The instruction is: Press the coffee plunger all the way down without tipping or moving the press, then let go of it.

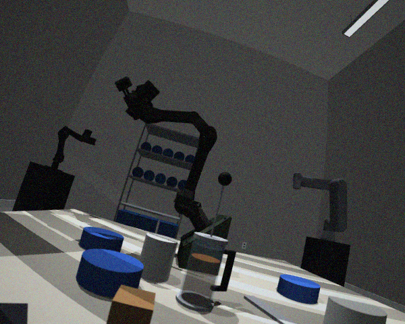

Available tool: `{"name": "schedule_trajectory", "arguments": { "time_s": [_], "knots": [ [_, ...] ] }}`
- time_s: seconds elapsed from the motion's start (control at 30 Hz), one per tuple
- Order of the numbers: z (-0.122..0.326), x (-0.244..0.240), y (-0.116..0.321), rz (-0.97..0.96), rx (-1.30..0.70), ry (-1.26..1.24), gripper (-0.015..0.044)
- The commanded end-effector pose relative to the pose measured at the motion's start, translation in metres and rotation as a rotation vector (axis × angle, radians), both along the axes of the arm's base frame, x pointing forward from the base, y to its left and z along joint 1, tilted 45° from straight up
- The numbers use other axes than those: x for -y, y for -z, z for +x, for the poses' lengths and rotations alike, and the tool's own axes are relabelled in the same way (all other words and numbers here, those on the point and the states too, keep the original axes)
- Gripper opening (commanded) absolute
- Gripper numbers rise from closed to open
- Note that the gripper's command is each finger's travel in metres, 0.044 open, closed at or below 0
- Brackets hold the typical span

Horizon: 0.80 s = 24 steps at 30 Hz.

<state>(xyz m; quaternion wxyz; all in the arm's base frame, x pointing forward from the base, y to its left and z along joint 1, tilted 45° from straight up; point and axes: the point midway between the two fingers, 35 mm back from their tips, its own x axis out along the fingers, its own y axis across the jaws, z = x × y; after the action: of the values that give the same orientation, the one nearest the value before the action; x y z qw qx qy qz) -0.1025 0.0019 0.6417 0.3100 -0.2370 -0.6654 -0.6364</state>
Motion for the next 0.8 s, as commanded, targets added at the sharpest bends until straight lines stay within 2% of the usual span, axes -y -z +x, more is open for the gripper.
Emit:
{"name": "schedule_trajectory", "arguments": {
  "time_s": [0.0,0.1,0.2,0.4,0.6,0.77],
  "knots": [
    [0.0,0.003,0.001,0.006,0.002,-0.007,0.0426],
    [-0.003,0.027,0.006,0.063,0.02,-0.071,0.044],
    [0.001,0.071,0.017,0.168,0.039,-0.191,0.044],
    [0.037,0.149,0.047,0.407,0.012,-0.413,0.044],
    [0.105,0.208,0.084,0.637,-0.071,-0.631,0.044],
    [0.177,0.233,0.124,0.835,-0.187,-0.79,0.044]
  ]
}}
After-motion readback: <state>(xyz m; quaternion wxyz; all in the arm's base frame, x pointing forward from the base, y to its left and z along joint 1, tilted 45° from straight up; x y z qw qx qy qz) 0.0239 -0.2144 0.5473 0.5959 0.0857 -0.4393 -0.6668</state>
